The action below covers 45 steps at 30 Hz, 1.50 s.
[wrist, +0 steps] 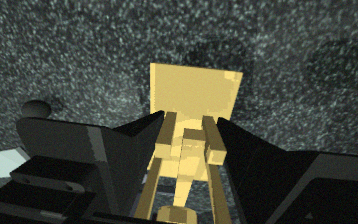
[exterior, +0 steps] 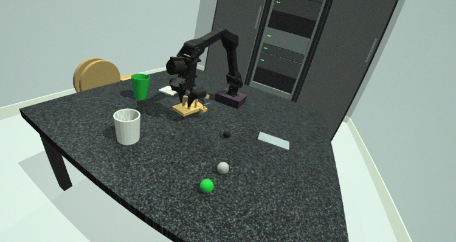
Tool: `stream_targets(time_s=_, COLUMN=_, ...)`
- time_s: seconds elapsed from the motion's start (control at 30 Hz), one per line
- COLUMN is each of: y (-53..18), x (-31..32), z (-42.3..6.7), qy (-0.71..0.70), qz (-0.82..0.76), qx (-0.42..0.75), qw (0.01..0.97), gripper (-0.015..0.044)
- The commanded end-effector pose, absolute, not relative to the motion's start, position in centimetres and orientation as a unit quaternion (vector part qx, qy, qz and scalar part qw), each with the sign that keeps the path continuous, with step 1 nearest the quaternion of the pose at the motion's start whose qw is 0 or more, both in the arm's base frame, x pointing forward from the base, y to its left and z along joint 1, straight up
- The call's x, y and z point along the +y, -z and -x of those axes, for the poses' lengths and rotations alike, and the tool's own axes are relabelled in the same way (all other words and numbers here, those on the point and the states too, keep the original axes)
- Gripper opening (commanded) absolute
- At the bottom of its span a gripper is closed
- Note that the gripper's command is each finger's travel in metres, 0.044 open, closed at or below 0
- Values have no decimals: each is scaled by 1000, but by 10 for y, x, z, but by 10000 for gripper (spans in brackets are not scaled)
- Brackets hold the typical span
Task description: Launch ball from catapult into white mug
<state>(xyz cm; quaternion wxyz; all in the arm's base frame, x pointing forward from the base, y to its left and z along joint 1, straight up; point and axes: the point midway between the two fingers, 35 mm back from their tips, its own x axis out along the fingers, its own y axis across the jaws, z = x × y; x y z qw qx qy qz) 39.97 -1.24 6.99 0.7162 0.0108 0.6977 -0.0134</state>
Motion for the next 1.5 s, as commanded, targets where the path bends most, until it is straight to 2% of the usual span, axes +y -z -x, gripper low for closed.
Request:
stream_targets(time_s=0.0, y=-68, x=-12, z=-401, qy=13, qz=-11, qx=694, qw=720, gripper=0)
stream_targets(time_s=0.9, y=-36, x=-12, z=-401, qy=13, qz=-11, qx=697, qw=717, gripper=0)
stream_targets(time_s=1.33, y=-36, x=-12, z=-401, qy=13, qz=-11, qx=697, qw=717, gripper=341)
stream_targets(time_s=1.47, y=-70, x=-12, z=-404, qy=13, qz=-11, qx=696, qw=717, gripper=440)
